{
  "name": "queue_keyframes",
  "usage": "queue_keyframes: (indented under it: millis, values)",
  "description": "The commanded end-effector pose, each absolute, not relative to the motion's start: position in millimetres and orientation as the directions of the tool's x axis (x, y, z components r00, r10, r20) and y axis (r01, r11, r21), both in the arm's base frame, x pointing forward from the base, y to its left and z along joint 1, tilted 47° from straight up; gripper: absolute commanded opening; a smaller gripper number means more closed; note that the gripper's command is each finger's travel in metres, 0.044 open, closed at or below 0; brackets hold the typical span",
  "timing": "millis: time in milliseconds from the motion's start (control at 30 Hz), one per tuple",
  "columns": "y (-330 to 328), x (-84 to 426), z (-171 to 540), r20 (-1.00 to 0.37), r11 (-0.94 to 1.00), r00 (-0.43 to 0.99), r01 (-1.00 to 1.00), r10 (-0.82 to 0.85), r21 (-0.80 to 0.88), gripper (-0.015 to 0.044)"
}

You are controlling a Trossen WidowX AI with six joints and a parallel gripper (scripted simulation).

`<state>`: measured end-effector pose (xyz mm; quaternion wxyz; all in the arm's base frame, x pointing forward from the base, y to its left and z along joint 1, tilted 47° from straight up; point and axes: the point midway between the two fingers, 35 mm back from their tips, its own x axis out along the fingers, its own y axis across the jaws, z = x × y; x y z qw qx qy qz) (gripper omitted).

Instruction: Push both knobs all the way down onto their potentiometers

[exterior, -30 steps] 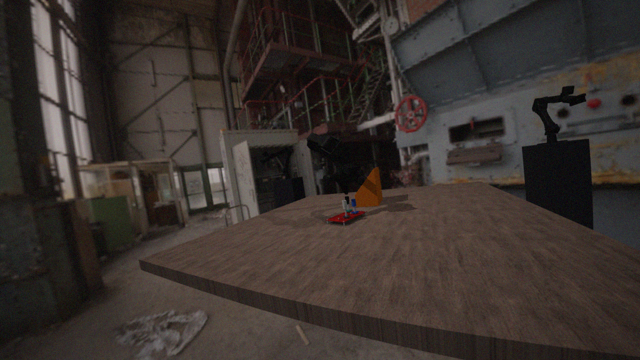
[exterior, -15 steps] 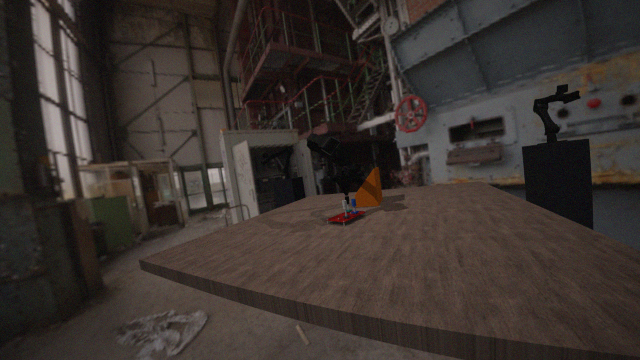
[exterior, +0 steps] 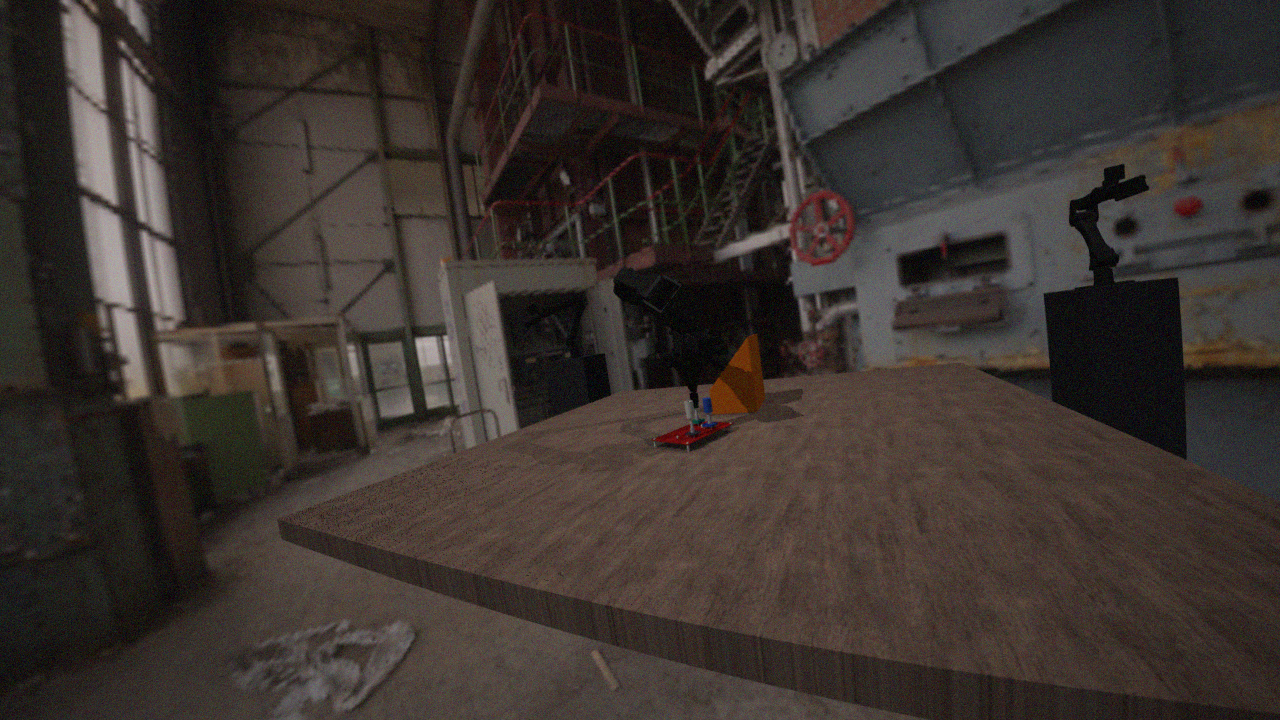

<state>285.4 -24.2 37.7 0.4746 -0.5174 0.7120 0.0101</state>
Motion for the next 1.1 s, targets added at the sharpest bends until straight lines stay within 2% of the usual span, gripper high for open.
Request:
queue_keyframes:
  millis: [0,1067]
  values:
    - [-26.3,284.7,36.6,-0.682,0.459,-0.015,-0.750,-0.732,-0.476,0.0000]
    - [-31.6,284.6,31.8,-0.681,0.459,-0.015,-0.750,-0.732,-0.476,0.0000]
